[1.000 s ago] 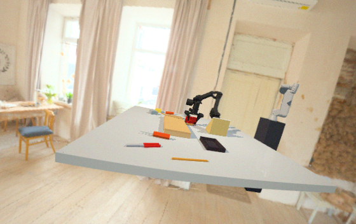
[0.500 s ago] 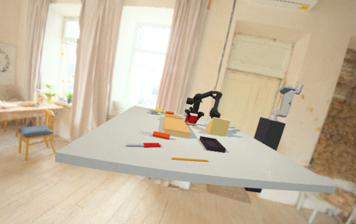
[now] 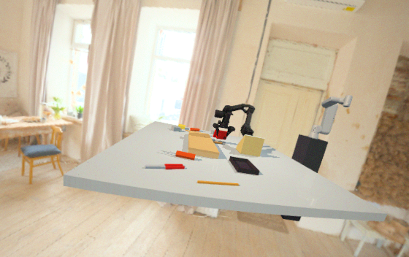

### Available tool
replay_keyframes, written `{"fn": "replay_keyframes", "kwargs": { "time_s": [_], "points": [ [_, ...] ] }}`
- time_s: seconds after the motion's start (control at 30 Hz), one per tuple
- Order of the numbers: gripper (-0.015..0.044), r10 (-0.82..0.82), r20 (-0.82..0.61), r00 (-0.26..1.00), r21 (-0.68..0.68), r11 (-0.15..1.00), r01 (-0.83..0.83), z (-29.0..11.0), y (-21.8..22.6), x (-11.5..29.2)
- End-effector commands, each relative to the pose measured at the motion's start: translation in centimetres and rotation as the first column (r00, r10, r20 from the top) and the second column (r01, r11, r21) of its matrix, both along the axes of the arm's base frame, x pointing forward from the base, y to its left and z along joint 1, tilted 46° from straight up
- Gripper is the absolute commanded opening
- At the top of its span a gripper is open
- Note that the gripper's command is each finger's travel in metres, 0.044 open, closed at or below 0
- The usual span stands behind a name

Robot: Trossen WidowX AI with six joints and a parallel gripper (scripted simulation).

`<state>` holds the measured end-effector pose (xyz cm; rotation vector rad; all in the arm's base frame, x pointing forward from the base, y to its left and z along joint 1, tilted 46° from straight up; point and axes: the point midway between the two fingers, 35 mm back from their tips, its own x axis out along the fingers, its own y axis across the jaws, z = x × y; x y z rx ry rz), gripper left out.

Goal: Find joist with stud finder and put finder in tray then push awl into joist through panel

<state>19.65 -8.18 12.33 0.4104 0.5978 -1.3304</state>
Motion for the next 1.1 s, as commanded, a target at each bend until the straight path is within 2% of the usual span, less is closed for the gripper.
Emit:
{"fn": "replay_keyframes", "kwargs": {
  "time_s": [0.0, 0.6, 1.07],
  "points": [
    [0.0000, 0.000, 0.011, 1.000, 0.003, 1.000, 0.000, 0.6, 0.4, 0.2],
    [0.0000, 0.000, 0.011, 1.000, -0.001, 1.000, 0.000, 2.0, 1.7, -0.2],
    [0.0000, -0.009, -0.017, 1.000, 0.082, 0.997, 0.011, 2.0, 1.4, -0.3]
  ]
}}
